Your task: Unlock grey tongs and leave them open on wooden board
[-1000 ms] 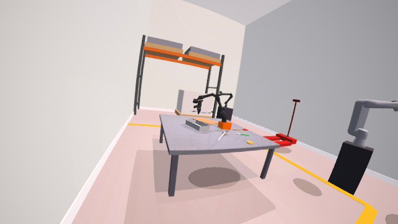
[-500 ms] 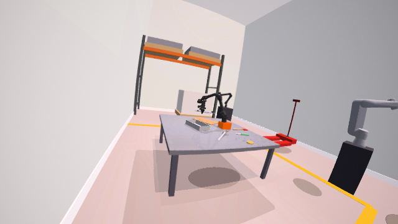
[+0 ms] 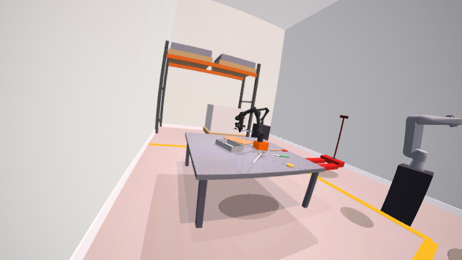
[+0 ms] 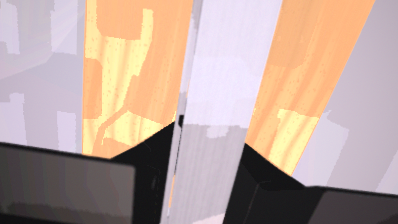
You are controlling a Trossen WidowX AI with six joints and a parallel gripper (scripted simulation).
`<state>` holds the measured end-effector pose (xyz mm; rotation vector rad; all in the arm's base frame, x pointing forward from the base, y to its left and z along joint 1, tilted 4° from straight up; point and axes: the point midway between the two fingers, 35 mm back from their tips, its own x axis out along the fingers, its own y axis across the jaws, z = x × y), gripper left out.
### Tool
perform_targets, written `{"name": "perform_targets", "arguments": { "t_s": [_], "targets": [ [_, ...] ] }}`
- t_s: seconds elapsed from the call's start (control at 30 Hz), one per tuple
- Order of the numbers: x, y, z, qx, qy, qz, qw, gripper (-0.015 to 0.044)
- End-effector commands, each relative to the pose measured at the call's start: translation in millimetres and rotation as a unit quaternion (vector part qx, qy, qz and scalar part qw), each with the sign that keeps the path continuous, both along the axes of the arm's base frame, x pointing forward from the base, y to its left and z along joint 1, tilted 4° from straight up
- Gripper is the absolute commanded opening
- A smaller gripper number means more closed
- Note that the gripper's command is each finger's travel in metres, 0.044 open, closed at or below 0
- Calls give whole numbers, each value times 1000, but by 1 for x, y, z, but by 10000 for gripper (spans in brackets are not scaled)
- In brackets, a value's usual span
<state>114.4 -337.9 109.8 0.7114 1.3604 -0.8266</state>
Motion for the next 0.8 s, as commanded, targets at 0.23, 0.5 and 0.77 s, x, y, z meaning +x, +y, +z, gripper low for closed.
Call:
{"name": "perform_targets", "arguments": {
  "t_s": [0.23, 0.5, 0.77],
  "targets": [
    [-16, 0, 2, -8, -8, -28, 1000, -150],
    [-17, -4, 11, -70, -57, -42, 995, -150],
    [-19, -6, 23, -143, -111, -52, 982, -150]
  ]
}}
